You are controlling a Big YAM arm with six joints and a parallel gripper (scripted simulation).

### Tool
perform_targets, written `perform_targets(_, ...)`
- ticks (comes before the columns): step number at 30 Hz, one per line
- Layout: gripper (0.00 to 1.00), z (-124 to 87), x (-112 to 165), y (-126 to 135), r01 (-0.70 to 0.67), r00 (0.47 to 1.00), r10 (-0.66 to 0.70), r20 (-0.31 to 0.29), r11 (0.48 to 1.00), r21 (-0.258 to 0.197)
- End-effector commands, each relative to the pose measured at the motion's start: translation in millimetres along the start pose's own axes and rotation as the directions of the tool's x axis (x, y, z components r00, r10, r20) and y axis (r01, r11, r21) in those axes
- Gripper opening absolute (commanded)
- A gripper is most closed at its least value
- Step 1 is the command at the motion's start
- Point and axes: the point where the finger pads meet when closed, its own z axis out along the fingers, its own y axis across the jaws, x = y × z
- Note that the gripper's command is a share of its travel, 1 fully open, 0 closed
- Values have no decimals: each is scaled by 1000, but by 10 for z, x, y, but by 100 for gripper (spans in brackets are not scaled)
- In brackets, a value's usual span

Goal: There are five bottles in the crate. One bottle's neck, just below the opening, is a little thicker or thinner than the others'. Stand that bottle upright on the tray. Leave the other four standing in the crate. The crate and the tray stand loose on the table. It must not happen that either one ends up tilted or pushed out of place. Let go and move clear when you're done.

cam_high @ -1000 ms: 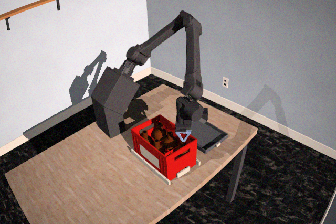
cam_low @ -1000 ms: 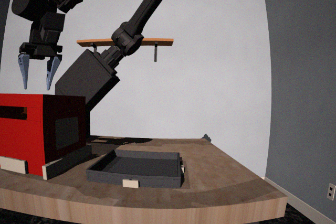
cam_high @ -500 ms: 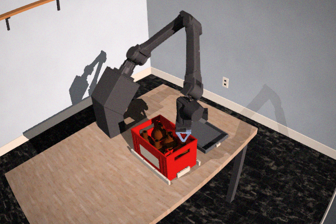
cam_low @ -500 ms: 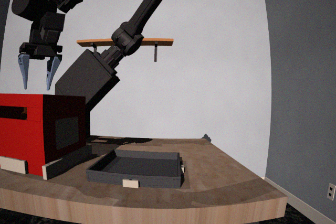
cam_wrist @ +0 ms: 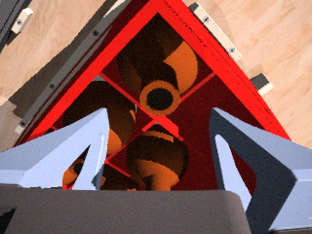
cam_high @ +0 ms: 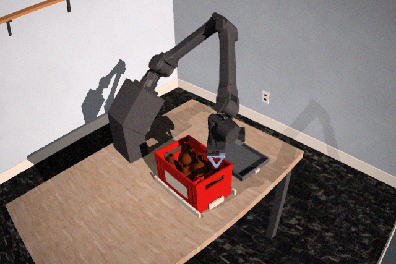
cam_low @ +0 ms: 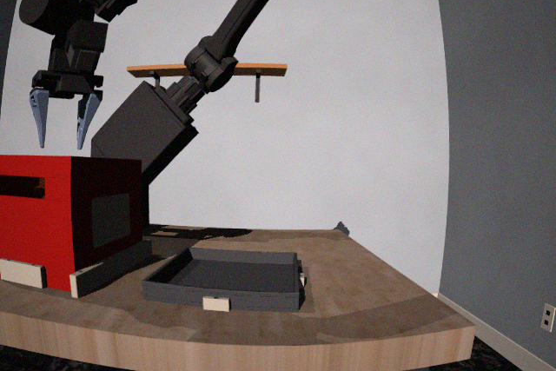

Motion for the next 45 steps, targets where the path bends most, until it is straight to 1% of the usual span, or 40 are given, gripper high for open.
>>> perform_targets(1,61,22,145,-99,-17,1000,17,7,1000,2)
perform_targets(29,61,-2,145,-128,-15,1000,15,11,1000,7)
perform_targets(33,61,26,151,-105,-12,1000,12,7,1000,2)
perform_targets(45,61,21,161,-109,-17,1000,17,7,1000,2)
